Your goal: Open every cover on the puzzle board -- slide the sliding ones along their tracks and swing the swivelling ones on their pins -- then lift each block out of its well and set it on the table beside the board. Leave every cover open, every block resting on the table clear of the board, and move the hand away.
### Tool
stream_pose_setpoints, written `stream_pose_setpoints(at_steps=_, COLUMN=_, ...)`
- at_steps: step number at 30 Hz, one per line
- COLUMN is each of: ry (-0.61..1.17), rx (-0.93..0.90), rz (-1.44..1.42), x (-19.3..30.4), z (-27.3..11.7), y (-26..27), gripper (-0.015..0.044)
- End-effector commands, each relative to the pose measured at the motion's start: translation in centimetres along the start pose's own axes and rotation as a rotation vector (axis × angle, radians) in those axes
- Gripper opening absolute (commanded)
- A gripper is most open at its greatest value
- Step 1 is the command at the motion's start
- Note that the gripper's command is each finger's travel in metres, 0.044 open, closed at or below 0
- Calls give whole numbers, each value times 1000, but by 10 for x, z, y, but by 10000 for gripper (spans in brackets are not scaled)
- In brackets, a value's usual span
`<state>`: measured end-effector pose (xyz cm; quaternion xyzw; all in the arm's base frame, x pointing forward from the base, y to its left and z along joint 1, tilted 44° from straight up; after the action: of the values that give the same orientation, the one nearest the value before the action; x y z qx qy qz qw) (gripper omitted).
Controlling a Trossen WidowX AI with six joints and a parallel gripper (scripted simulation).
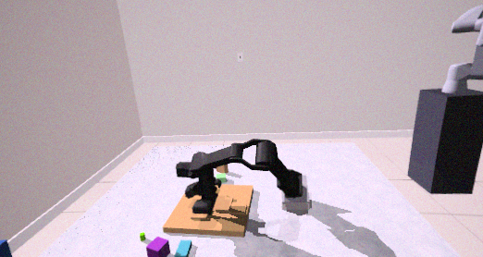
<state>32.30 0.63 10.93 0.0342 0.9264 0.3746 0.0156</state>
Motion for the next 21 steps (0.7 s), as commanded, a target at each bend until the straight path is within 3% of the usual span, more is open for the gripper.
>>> stream_pose_setpoints(at_steps=1, ry=4, rx=-6, rz=7, x=-5, z=1, y=-1, gripper=0)
stream_pose_setpoints(at_steps=21, ry=3, rx=-6, rz=6, x=-25, z=1, y=-2, gripper=0)
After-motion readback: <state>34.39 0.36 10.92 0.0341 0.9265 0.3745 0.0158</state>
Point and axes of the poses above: the point midway between the two fingers, 35 mm back from their tips, its own z axis out along the fingers, its own y axis across the jaws, x = y × z, the point moved 7 cm from there along -z, back along the fingers, and after that the axes turned 4 degrees about -z, right-handed, at the moved point
